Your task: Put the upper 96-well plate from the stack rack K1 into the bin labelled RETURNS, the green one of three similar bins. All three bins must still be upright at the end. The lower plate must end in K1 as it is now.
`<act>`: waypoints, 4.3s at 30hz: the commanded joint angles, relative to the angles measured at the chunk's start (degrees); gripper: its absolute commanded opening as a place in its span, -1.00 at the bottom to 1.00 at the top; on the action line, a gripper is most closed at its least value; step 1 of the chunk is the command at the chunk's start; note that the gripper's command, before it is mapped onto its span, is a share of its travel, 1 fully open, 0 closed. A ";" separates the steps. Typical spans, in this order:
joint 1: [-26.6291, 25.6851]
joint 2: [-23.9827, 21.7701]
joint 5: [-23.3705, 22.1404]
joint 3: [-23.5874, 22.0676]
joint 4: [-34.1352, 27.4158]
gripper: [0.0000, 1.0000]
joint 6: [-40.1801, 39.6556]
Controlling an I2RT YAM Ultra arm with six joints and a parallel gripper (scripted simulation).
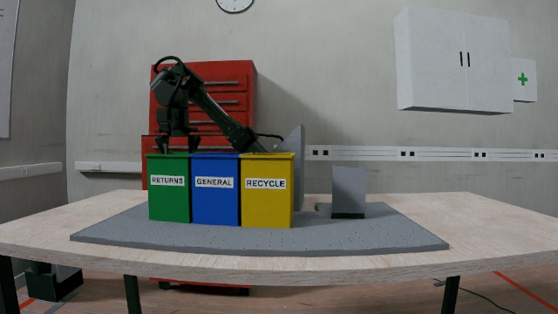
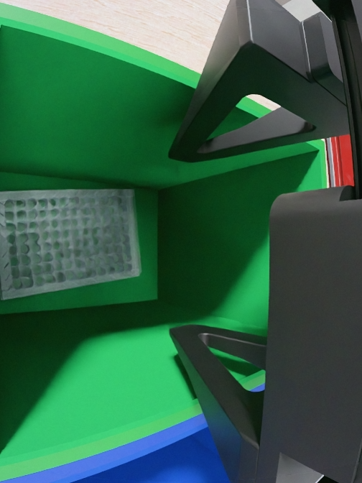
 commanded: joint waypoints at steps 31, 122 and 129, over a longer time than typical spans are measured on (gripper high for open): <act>6.75 1.03 -0.60 9.72 -12.33 0.65 7.78; 12.88 1.88 -1.50 9.15 -17.33 0.65 16.44; 16.13 2.99 -2.18 5.77 -16.60 0.65 20.77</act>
